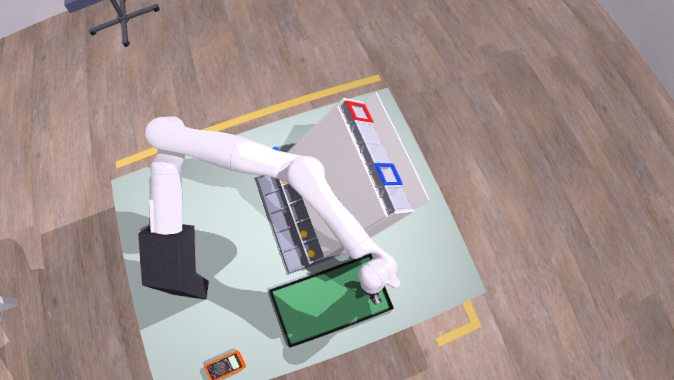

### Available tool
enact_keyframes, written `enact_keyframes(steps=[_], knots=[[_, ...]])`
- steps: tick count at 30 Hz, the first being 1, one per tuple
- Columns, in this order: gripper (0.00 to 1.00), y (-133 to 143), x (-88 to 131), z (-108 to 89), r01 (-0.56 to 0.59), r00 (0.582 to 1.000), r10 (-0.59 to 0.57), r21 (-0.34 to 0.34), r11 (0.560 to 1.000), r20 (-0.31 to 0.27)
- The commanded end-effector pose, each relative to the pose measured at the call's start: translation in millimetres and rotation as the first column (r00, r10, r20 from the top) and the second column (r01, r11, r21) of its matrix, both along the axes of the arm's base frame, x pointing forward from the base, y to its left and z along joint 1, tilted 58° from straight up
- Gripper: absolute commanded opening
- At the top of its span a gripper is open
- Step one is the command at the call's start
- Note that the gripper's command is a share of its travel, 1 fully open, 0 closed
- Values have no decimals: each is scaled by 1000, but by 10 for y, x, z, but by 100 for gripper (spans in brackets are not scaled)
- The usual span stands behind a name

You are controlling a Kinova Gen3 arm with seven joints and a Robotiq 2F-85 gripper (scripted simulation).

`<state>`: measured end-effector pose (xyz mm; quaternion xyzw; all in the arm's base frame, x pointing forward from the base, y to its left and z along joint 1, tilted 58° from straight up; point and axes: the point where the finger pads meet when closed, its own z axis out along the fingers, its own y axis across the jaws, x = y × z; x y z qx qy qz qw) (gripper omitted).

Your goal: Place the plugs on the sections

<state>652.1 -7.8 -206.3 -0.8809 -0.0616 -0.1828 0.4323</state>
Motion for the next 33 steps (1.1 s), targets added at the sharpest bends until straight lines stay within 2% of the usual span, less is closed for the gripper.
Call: enact_keyframes(steps=[1, 9, 10, 13, 16, 26, 27, 30, 33], knots=[[0, -13, 4, 5, 1, 1000, -1, -1, 1000, 1], [0, -13, 4, 5, 1, 1000, -1, -1, 1000, 1], [0, -583, -170, 377, 2, 1000, -2, -1, 1000, 1], [0, -697, -199, 453, 2, 1000, -2, -1, 1000, 1], [0, -1039, -308, 673, 2, 1000, -2, -1, 1000, 1], [0, -1079, -323, 701, 2, 1000, -2, -1, 1000, 1], [0, -1212, -996, 557, 0, 1000, 0, -2, 1000, 0], [0, -1229, -1045, 555, 0, 1000, 0, -2, 1000, 0], [0, -1277, -1267, 511, 0, 1000, 0, -2, 1000, 0]])
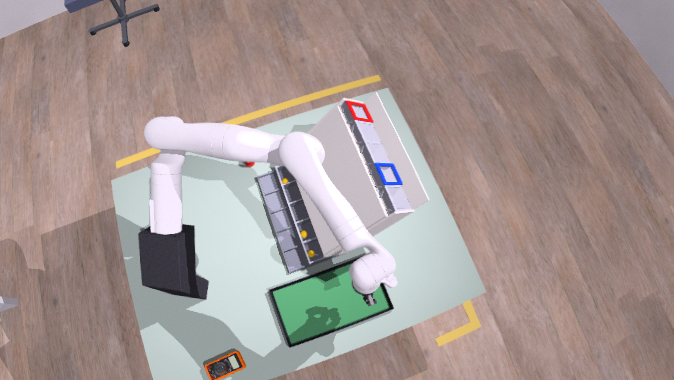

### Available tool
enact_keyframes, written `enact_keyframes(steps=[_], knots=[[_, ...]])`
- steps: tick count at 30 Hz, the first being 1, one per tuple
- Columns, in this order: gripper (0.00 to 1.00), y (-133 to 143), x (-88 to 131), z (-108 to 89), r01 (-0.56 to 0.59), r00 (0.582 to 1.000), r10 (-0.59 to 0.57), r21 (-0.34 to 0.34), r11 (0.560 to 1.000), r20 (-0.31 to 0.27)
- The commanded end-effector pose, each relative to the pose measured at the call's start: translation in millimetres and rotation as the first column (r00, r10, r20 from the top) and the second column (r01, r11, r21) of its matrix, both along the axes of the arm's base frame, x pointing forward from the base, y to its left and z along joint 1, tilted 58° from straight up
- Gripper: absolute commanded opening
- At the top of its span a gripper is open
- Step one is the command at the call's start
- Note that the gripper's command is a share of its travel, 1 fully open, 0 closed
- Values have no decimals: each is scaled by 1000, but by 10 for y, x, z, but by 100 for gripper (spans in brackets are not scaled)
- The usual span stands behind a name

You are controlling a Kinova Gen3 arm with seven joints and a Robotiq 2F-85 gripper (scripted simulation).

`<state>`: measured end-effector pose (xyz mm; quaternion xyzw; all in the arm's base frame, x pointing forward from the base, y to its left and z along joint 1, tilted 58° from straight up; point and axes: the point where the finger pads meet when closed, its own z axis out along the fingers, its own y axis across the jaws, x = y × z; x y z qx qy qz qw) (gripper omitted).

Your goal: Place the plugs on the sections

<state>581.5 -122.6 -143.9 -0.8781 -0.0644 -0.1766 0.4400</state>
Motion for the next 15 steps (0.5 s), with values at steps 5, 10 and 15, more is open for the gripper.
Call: enact_keyframes(steps=[5, 10, 15], knots=[[0, -208, -958, -197, 14, 1000, -14, -16, 1000, 8], [0, -208, -958, -197, 14, 1000, -14, -16, 1000, 8], [0, 7, -1026, 659, -10, 1000, 10, 16, 1000, -7]])
